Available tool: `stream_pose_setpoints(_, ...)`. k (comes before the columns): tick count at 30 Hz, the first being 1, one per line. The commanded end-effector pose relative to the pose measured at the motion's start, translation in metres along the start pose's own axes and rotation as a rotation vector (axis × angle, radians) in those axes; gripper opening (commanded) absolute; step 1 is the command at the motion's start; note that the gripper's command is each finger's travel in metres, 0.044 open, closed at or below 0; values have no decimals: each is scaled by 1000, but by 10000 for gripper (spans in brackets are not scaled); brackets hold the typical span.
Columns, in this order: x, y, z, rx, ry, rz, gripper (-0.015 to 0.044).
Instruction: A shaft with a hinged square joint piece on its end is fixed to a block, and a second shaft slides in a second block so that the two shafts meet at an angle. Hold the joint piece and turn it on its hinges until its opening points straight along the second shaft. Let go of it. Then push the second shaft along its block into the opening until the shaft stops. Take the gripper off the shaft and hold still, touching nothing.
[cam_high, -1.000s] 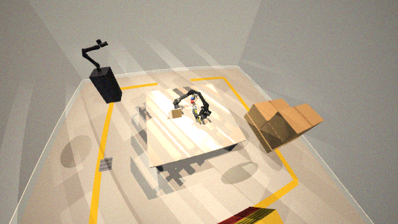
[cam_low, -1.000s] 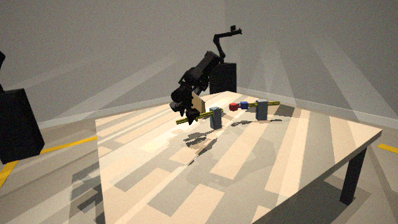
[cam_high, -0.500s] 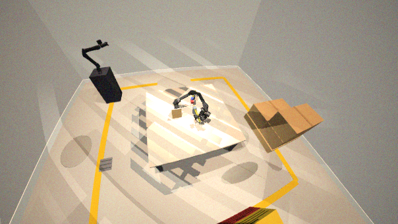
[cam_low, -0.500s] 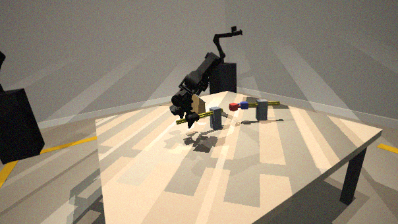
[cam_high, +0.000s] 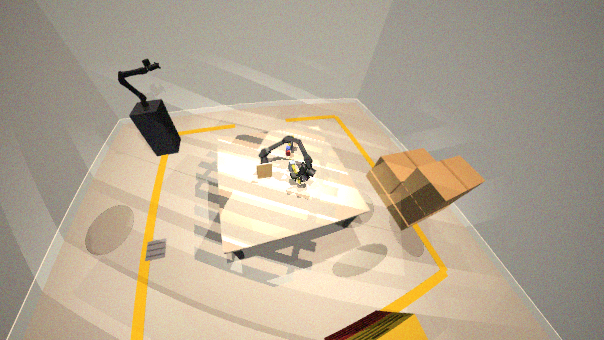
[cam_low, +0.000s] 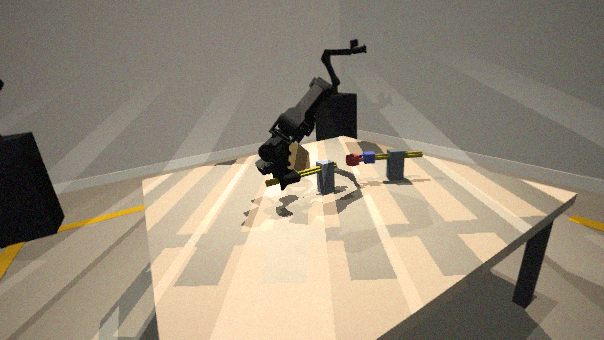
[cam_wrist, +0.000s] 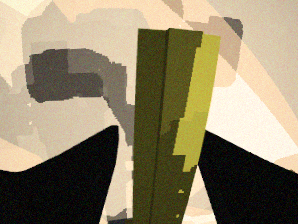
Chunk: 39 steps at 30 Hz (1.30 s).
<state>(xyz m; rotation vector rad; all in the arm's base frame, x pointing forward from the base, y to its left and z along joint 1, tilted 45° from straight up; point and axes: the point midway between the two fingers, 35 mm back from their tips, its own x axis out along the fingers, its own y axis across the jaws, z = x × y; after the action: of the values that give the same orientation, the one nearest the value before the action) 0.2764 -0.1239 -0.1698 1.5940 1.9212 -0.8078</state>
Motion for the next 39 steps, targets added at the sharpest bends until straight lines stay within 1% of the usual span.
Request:
stream_pose_setpoints(1,3,-1,-1,6,8,0,102)
stream_pose_setpoints(17,3,-1,-1,6,8,0,102)
stream_pose_setpoints(18,3,-1,-1,6,8,0,76)
stream_pose_setpoints(19,3,-1,-1,6,8,0,67)
stream_pose_setpoints(25,3,-1,-1,6,8,4,67)
stream_pose_setpoints(39,3,0,5,7,6,138,67)
